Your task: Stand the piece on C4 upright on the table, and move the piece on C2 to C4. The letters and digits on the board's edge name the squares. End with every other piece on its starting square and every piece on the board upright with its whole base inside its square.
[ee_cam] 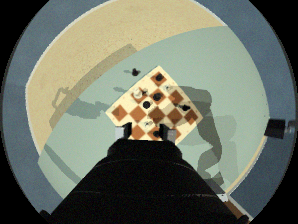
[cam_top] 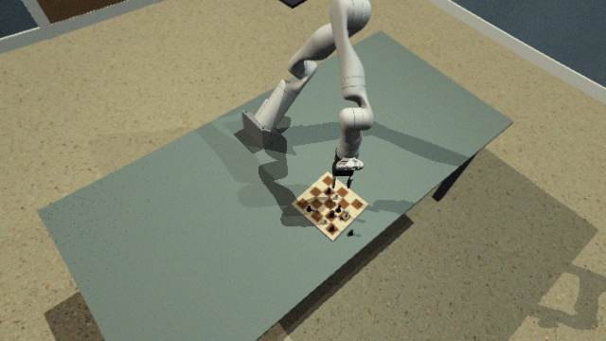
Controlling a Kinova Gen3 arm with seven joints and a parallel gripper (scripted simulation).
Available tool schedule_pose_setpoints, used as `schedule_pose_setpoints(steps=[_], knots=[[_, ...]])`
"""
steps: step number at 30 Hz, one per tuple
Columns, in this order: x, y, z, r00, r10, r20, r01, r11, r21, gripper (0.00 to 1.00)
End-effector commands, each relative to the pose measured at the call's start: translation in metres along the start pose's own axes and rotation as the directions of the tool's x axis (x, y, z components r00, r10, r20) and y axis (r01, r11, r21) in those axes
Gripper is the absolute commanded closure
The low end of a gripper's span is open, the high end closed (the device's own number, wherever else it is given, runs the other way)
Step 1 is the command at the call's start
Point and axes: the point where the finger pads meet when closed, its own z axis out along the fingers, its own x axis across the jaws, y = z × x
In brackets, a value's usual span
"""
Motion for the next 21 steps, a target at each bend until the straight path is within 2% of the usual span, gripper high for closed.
schedule_pose_setpoints(steps=[1,6,17,21], knots=[[0.003,0.000,-0.005,1.000,-0.003,-0.006,0.003,1.000,-0.002,0.00],[0.004,0.002,-0.013,1.000,-0.003,-0.007,0.003,1.000,-0.006,0.00],[0.004,0.002,-0.060,1.000,-0.003,-0.008,0.003,1.000,-0.006,0.00],[0.004,0.002,-0.068,1.000,-0.003,-0.008,0.003,1.000,-0.006,0.00]])
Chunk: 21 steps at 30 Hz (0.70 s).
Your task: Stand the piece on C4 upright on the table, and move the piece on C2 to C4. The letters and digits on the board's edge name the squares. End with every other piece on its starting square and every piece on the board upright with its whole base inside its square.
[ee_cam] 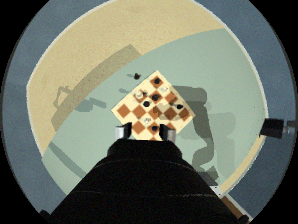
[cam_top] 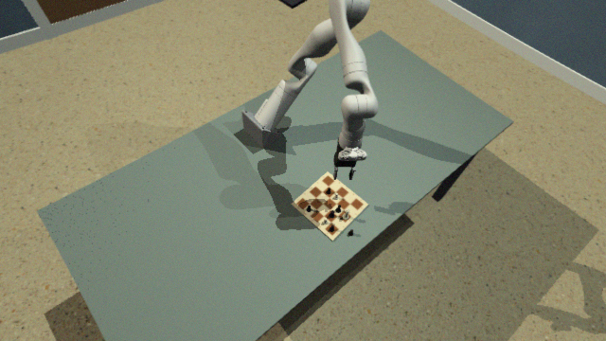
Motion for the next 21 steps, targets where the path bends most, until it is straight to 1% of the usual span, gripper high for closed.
schedule_pose_setpoints(steps=[1,5,7,21], knots=[[0.0034,-0.0019,-0.0162,1.000,0.000,-0.006,0.000,1.000,0.009,0.00],[0.0035,-0.0018,-0.0240,1.000,0.000,-0.006,0.000,1.000,0.009,0.00],[0.0024,-0.0059,-0.0256,1.000,0.000,-0.003,0.000,1.000,0.021,0.00],[0.0024,-0.0058,-0.0258,1.000,0.000,-0.003,0.000,1.000,0.021,0.00]])
